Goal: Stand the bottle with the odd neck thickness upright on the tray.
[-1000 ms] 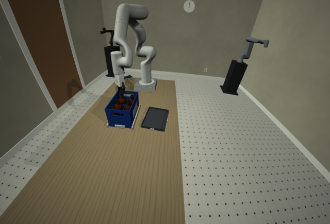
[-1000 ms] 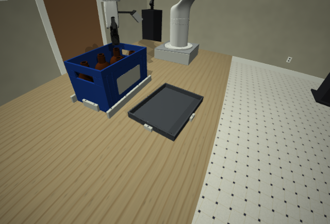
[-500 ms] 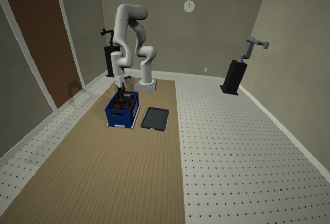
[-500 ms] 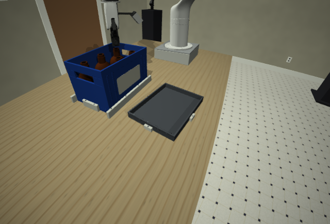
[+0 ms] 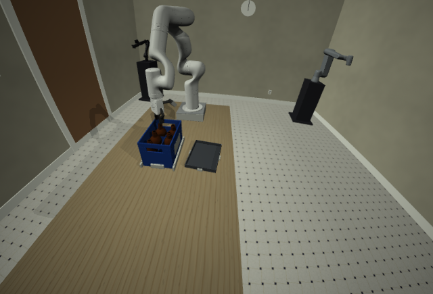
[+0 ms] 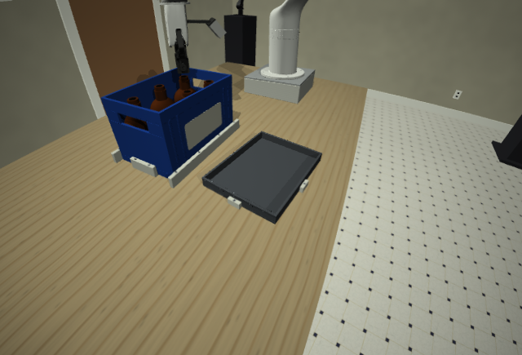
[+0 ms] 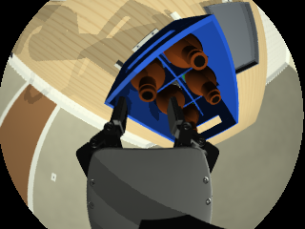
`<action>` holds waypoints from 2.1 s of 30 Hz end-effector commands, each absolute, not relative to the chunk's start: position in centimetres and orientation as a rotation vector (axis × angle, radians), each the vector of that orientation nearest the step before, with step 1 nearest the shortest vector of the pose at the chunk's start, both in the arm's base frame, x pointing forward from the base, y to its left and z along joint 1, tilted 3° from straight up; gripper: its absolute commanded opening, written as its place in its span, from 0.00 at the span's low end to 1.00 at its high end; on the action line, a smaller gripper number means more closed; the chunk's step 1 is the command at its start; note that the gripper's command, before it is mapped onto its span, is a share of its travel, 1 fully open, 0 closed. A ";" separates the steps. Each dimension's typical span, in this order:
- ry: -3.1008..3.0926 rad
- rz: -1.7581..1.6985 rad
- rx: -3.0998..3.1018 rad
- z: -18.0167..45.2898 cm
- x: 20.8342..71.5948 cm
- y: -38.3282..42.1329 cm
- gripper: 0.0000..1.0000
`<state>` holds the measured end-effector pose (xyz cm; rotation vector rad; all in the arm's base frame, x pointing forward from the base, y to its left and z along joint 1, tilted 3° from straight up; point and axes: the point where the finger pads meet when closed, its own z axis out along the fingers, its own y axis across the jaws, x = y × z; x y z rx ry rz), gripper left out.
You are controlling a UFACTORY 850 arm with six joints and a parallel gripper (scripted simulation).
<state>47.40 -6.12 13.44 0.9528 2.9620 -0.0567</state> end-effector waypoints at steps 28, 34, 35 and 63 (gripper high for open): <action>2.960 -0.056 0.952 13.5 47.6 -6.1 0.65; 2.960 -0.056 0.952 13.4 47.6 -6.1 0.65; 2.960 -0.056 0.952 13.4 47.6 -6.1 0.65; 2.960 -0.056 0.952 10.9 47.6 -6.2 0.65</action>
